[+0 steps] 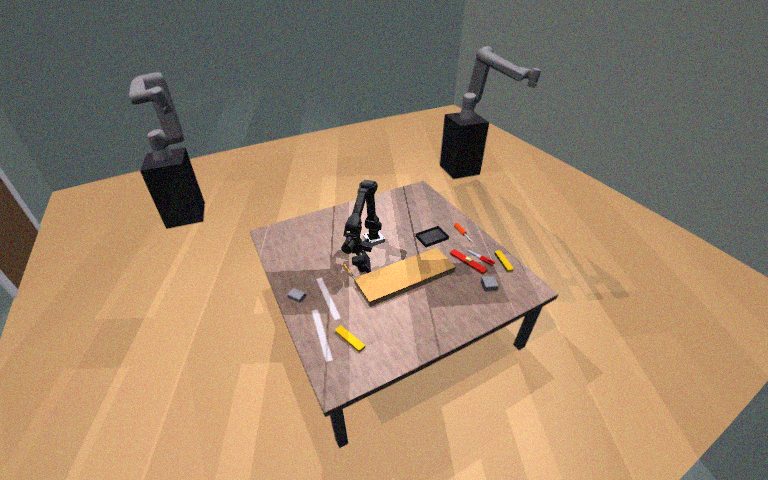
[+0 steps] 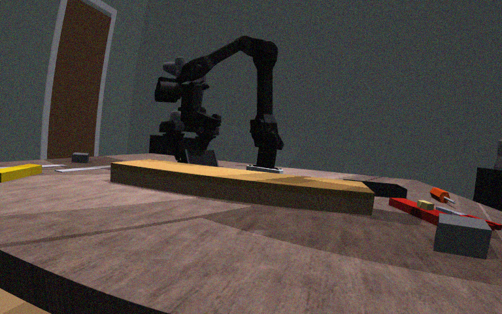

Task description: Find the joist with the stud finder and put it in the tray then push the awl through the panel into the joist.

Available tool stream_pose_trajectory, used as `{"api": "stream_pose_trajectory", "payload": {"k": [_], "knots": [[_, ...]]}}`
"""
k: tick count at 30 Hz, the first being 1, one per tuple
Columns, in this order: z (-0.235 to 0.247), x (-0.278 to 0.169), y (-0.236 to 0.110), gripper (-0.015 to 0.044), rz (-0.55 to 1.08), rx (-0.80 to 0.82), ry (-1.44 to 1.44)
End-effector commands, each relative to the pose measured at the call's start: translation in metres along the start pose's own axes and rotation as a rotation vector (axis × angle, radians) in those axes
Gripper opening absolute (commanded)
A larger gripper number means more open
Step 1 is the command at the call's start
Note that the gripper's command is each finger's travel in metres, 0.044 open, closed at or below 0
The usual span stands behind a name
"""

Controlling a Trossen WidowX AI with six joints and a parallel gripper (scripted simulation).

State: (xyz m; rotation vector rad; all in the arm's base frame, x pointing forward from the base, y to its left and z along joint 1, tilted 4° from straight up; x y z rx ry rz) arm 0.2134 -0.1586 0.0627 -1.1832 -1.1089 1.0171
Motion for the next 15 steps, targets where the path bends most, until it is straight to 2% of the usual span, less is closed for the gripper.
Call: {"api": "stream_pose_trajectory", "payload": {"k": [1, 8, 15], "knots": [[0.0010, 0.0001, 0.0077, 0.0440, -0.006, 0.005, 0.003], [0.0018, -0.0003, 0.0163, 0.0440, -0.006, 0.005, 0.003], [0.0018, -0.0003, 0.0163, 0.0393, -0.006, 0.005, 0.003]]}}
Point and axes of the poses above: the point midway between the two fingers, 35 mm back from their tips, its own y axis out along the fingers, its own z axis across the jaws, x = y × z, the point moved 3 cm from there along -y, back along the fingers, and after that the axes turned 3 degrees about -y, right-handed, at the moved point
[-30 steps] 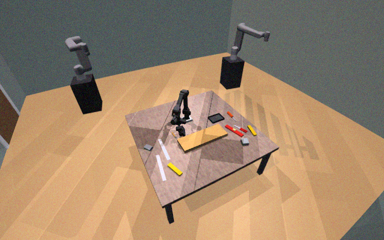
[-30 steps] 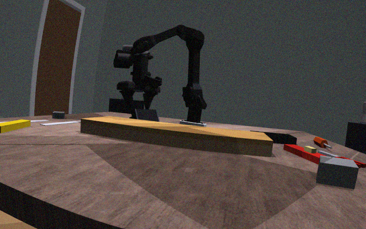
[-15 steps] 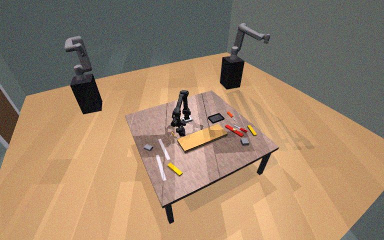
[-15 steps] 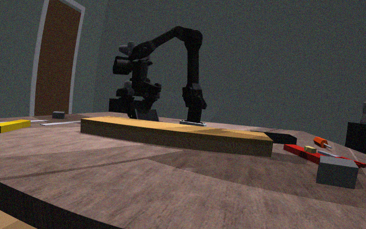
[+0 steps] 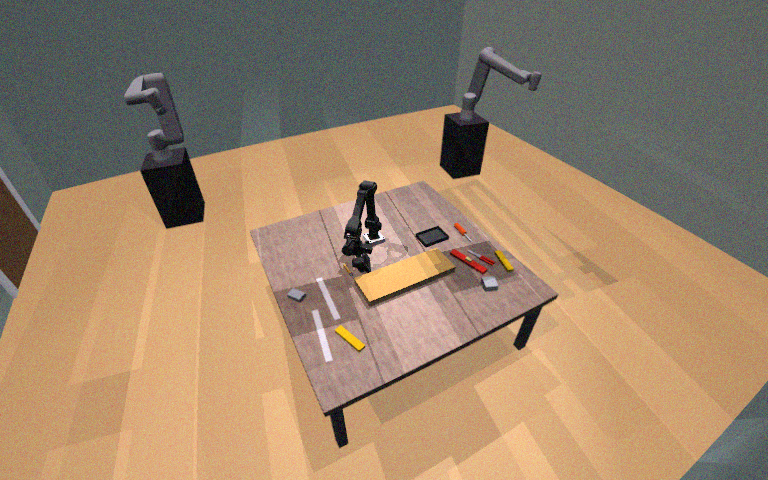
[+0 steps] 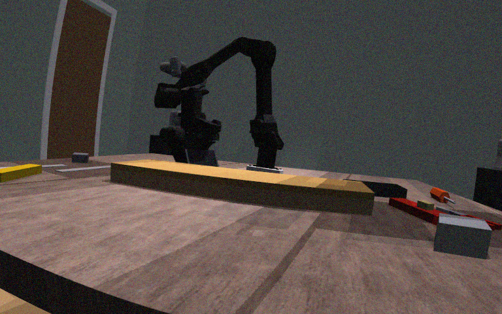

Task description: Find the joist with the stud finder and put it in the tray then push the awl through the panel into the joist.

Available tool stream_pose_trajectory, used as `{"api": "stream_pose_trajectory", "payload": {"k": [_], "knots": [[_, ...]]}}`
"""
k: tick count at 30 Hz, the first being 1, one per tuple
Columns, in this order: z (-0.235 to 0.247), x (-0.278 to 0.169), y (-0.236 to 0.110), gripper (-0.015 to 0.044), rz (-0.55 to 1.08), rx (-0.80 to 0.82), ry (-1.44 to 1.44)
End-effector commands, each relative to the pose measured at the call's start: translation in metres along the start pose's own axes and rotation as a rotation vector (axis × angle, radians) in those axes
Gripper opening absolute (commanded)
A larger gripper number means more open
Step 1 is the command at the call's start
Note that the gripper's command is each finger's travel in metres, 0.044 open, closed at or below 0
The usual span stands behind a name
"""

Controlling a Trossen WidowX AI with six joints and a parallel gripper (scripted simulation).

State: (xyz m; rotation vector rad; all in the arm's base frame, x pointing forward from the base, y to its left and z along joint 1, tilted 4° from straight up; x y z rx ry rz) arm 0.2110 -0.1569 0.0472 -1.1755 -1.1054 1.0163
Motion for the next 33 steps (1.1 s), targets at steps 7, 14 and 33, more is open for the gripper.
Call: {"api": "stream_pose_trajectory", "payload": {"k": [7, 14, 33], "knots": [[0.000, 0.000, 0.001, 0.0347, -0.002, -0.002, 0.002], [-0.001, 0.000, -0.005, 0.0183, -0.002, -0.002, 0.002], [-0.002, 0.003, -0.040, 0.0000, -0.002, -0.002, 0.002]]}}
Point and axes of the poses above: the point midway between the two fingers, 35 mm back from their tips, its own y axis out along the fingers, its own z axis across the jaws, x = y × z, the point moved 3 cm from there along -y, back along the fingers, and after that the axes turned 3 degrees about -y, right-handed, at the moved point
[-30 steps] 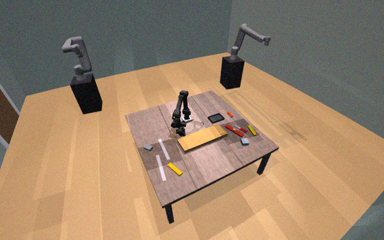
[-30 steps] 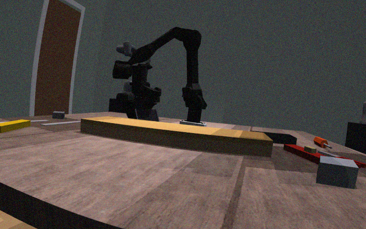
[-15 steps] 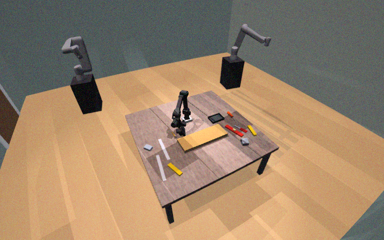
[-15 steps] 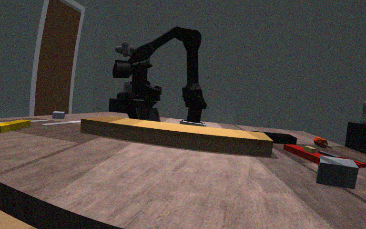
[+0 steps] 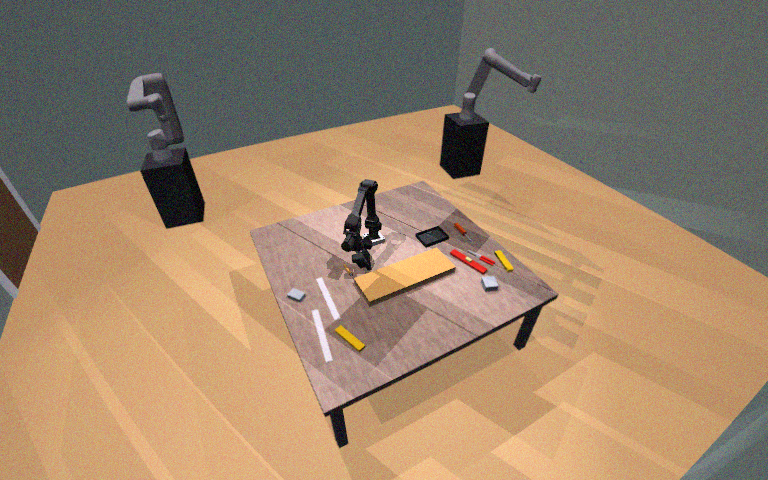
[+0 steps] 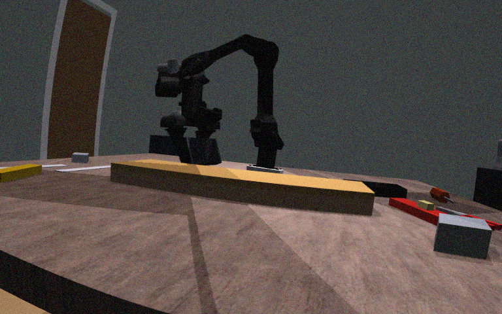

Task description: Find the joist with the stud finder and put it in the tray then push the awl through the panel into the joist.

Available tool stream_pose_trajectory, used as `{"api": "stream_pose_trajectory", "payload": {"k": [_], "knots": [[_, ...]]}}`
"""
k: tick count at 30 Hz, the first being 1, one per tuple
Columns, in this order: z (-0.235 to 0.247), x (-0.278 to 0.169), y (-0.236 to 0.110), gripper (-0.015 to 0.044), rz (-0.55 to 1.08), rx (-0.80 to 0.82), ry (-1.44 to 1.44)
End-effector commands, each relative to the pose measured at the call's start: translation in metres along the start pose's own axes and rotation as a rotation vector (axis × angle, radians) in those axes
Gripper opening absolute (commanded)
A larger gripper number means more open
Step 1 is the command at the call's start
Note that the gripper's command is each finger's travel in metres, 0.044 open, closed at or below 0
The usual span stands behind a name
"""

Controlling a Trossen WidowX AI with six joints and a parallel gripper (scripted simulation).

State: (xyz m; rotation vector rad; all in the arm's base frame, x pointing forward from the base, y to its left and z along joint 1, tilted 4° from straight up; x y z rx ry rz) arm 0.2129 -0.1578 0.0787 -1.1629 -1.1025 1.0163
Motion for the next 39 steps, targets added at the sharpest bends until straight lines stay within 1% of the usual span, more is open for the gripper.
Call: {"api": "stream_pose_trajectory", "payload": {"k": [1, 11, 17, 39], "knots": [[-0.001, 0.001, -0.010, 0.0000, 0.004, -0.013, 0.002], [0.000, 0.003, -0.027, 0.0000, 0.004, -0.013, 0.002], [0.000, 0.004, -0.027, 0.0000, 0.017, -0.010, 0.002], [0.000, 0.013, -0.022, 0.0000, 0.167, 0.010, 0.001]]}}
Point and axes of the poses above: the point midway between the two fingers, 35 mm back from their tips, its own y axis out along the fingers, its own z axis across the jaws, x = y × z, the point moved 3 cm from there along -y, back along the fingers, and after that the axes turned 3 degrees about -y, right-handed, at the moved point
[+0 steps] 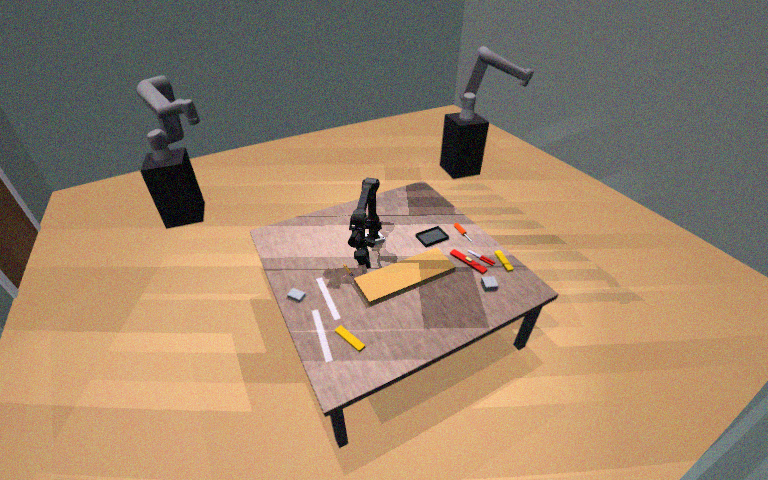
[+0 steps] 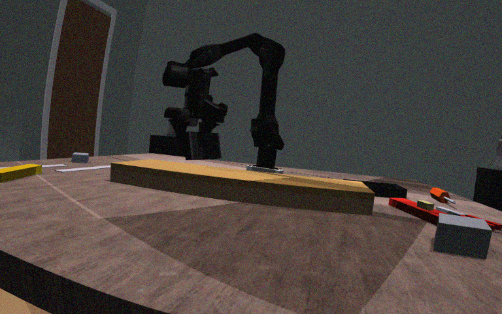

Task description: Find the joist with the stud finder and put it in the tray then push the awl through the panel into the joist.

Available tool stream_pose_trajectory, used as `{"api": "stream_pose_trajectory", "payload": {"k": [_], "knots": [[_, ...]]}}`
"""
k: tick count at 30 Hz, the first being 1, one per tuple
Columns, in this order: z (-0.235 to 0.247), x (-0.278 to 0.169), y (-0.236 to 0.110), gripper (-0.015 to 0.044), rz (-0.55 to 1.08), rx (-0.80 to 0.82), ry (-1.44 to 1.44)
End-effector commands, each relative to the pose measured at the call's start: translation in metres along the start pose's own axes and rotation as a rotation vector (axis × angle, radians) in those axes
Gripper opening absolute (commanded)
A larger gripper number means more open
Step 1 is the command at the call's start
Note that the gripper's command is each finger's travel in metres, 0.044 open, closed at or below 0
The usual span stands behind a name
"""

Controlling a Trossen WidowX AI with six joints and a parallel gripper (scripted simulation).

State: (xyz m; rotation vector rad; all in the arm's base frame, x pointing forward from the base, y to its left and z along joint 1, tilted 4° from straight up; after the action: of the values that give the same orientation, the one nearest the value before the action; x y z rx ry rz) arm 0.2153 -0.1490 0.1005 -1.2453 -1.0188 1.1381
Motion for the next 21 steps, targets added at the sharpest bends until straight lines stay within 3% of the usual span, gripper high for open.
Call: {"api": "stream_pose_trajectory", "payload": {"k": [1, 21], "knots": [[-0.0002, 0.0013, -0.0014, 0.0000, 0.026, -0.005, 0.003], [-0.0007, 0.0095, 0.0001, 0.0000, 0.168, 0.003, 0.005]]}}
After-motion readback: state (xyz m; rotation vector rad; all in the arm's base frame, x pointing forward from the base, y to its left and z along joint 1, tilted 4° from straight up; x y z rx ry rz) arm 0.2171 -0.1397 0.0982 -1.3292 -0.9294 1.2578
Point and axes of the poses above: the point midway between the two fingers, 35 mm back from their tips, its own y axis out along the fingers, its own z axis across the jaws, x = y × z, the point moved 3 cm from there along -y, back along the fingers, and after that the axes turned 3 degrees about -y, right-handed, at the moved point
